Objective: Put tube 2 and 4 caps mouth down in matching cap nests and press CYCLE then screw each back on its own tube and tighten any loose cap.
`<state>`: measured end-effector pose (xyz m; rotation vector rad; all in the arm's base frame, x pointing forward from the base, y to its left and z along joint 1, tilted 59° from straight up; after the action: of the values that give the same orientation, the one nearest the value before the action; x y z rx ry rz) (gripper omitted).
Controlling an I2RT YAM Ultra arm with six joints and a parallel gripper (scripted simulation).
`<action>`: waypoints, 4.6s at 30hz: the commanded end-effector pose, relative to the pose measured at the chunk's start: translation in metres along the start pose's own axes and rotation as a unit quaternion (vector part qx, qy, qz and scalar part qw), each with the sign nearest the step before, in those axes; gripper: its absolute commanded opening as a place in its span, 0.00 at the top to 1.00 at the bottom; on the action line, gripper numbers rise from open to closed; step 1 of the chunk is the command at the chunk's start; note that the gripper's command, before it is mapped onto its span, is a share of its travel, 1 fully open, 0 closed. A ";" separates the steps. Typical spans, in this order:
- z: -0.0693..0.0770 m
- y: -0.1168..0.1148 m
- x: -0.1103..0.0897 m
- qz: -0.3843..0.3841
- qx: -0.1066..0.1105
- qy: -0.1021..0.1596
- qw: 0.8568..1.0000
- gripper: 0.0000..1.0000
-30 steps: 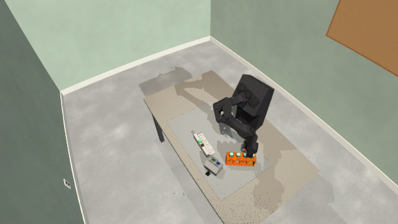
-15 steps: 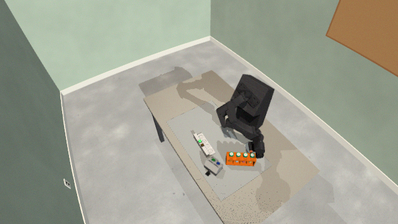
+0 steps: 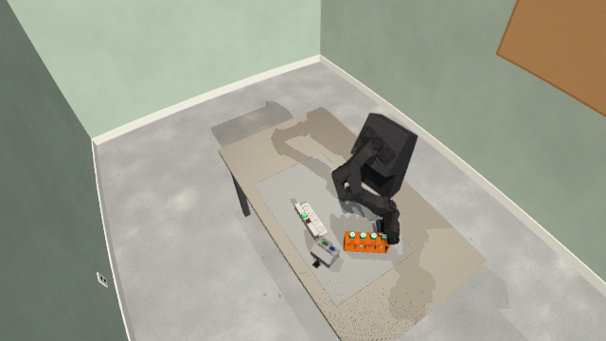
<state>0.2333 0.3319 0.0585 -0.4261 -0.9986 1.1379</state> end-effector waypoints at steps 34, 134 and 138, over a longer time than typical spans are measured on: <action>0.001 0.004 0.008 -0.001 0.004 -0.013 1.000 0.51; -0.006 0.004 0.007 -0.243 0.007 -0.011 0.970 0.51; -0.006 0.004 0.007 -0.243 0.007 -0.011 0.970 0.51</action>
<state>0.2387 0.3388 0.0542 -0.1653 -1.0387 0.7279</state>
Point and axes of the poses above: the point where the finger pads meet when closed, its own z axis back along the fingers, its own y axis across the jaws, x = y × z, the point moved 4 cm from there along z, back along the fingers, and after that the axes turned 10 degrees about z, right-handed, at the moved point
